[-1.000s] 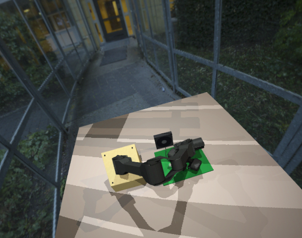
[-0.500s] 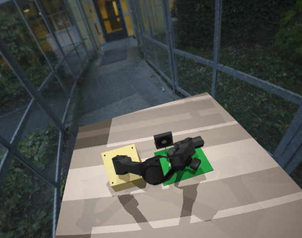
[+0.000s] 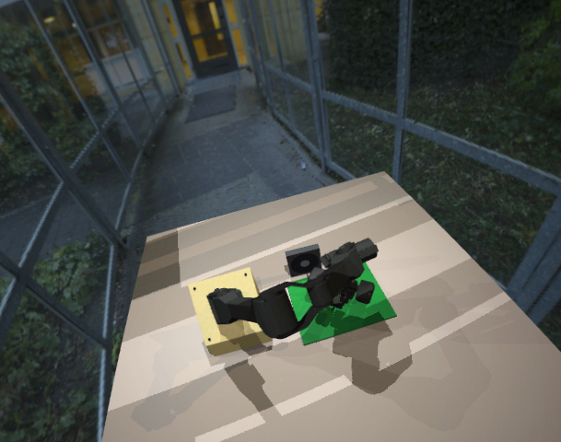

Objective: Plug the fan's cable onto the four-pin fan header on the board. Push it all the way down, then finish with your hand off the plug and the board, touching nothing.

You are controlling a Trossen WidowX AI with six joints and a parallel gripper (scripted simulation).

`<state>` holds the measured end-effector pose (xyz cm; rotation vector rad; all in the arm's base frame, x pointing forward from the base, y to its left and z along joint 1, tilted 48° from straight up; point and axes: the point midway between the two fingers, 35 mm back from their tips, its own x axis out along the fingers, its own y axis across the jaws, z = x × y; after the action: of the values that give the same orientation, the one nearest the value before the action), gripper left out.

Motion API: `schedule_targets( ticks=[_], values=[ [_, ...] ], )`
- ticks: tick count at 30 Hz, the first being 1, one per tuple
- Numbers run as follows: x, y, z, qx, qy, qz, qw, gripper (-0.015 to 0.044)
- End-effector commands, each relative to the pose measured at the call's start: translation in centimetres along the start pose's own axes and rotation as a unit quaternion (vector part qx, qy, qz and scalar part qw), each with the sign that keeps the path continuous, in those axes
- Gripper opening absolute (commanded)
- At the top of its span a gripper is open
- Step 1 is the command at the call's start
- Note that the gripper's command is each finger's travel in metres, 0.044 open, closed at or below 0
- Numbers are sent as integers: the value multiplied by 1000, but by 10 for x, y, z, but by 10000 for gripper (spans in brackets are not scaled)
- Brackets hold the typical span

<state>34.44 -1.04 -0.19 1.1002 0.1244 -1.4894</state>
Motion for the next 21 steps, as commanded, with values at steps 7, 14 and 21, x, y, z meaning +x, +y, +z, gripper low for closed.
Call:
schedule_targets(
  ticks=[7, 14, 21],
  values=[
    [0, -15, 2, -176, -1, -3, 984, 0],
    [0, -24, 2, -294, -1, -3, 956, 0],
    [0, -33, 4, -408, 0, -3, 913, 0]
  ],
)
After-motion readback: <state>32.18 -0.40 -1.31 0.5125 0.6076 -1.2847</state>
